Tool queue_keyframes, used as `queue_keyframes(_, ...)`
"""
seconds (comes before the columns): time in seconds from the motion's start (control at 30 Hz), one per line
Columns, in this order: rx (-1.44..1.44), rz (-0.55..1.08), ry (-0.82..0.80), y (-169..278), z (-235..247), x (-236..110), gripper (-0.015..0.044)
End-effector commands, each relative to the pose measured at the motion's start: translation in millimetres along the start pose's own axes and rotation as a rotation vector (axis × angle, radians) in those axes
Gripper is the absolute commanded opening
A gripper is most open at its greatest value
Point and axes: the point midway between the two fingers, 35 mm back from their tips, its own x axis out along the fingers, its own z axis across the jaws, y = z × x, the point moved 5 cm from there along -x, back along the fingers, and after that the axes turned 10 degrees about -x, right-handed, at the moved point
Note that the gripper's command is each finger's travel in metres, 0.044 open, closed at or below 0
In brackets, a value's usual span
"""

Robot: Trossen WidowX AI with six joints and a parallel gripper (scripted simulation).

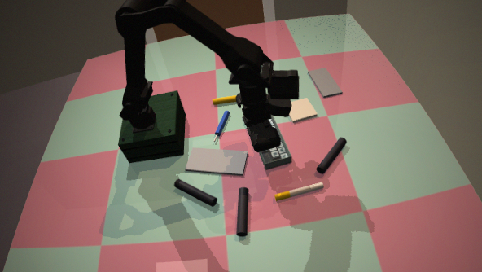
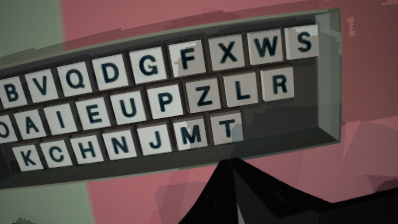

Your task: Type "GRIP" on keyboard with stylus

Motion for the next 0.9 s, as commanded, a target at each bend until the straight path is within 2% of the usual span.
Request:
queue_keyframes(0.0,0.003,0.000,0.003,3,3,0,0.0000)
queue_keyframes(0.2,0.003,0.000,0.002,0,11,0,0.0000)
queue_keyframes(0.4,0.003,-0.001,-0.006,-12,82,1,0.0000)
queue_keyframes(0.8,0.003,-0.001,-0.006,-12,85,1,0.0000)
queue_keyframes(0.87,0.003,-0.001,-0.006,-13,84,-9,0.0000)
